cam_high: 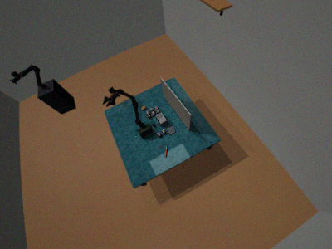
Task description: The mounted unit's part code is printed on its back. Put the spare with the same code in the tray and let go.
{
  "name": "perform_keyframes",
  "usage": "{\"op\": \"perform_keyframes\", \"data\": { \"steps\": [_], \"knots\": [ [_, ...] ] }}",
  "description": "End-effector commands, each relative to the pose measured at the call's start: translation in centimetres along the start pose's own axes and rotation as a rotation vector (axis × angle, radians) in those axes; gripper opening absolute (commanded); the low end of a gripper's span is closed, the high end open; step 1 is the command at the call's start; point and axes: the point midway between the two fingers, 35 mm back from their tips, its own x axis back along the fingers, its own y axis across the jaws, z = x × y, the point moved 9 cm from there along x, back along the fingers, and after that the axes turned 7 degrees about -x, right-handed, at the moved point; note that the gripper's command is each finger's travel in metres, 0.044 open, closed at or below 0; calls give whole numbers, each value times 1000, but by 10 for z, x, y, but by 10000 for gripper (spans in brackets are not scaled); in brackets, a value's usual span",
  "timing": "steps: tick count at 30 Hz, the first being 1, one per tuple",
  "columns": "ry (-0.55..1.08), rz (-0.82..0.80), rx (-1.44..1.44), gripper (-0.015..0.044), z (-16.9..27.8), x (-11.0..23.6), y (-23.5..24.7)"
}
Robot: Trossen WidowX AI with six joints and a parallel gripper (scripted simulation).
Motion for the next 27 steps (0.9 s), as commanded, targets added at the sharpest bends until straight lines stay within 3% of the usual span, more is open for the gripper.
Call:
{"op": "perform_keyframes", "data": {
  "steps": [1, 8, 18, 27],
  "knots": [
    [0, 0, 0, 426, 0, 0, 0],
    [-1, 28, 46, 440, -1, -2, -4],
    [48, 582, 700, 440, -6, -61, -105],
    [337, 1038, 1244, 440, -19, -57, -221]
  ]
}}
